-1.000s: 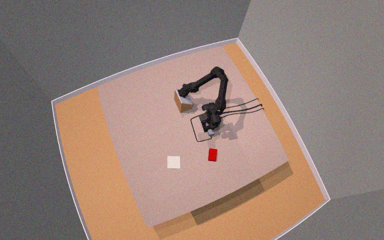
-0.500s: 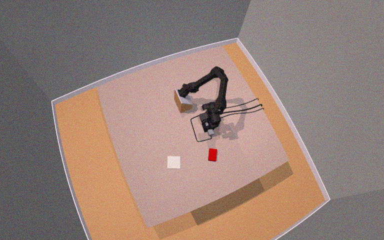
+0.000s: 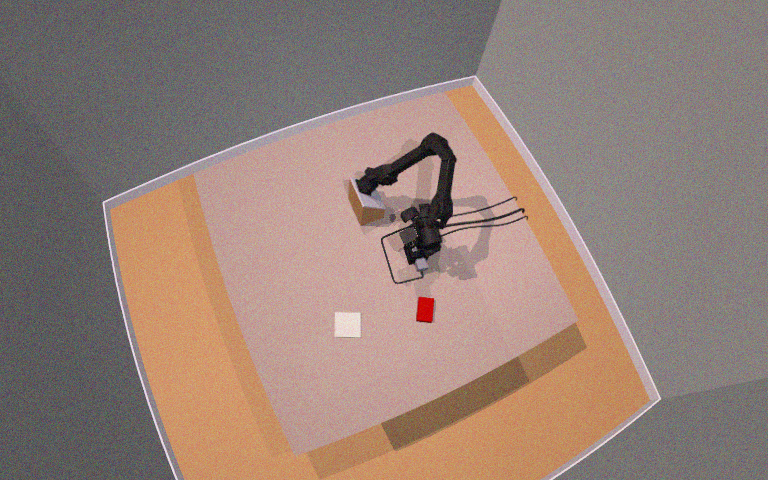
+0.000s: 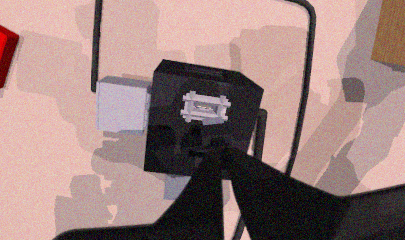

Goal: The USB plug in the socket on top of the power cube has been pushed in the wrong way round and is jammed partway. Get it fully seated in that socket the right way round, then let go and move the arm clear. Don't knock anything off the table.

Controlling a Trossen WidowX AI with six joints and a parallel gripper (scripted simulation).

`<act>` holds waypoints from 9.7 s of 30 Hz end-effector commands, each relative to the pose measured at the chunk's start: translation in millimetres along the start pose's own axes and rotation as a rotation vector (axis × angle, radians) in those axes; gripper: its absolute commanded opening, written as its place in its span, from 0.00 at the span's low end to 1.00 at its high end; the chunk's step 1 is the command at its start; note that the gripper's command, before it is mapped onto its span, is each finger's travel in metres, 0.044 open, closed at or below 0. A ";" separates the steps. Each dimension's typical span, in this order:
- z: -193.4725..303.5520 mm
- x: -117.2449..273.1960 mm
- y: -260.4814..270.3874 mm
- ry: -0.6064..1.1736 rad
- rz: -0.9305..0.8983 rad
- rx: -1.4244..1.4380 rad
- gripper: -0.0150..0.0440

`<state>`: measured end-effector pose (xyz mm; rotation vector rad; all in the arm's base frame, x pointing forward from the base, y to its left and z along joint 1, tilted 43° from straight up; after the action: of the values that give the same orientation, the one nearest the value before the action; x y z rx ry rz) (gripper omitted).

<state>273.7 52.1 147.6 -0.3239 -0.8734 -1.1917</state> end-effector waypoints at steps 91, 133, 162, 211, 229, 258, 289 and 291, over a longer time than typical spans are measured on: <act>0.1 -0.4 -0.3 0.002 0.000 2.467 0.25; -0.2 -1.5 -0.1 0.003 0.003 2.939 0.25; -1.4 -4.9 0.3 0.006 0.014 2.923 0.25; -3.5 -10.8 1.1 0.010 0.033 2.896 0.25; -4.2 -12.9 1.4 0.012 0.040 2.886 0.25; -4.5 -16.4 1.5 0.013 0.043 2.881 0.25; -4.5 -20.1 1.5 0.013 0.043 2.881 0.25; -4.5 -20.3 1.5 0.013 0.043 2.881 0.25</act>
<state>274.6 63.1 130.7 1.9064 -1.5843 0.9063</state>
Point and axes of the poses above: the point midway between the two fingers, 35 mm back from their tips, its own x axis back along the fingers, its own y axis across the jaws, z = x × y, the point moved 7 cm from there along x, back along the fingers, and after that the axes turned 10 degrees about x, right-handed, at the moved point
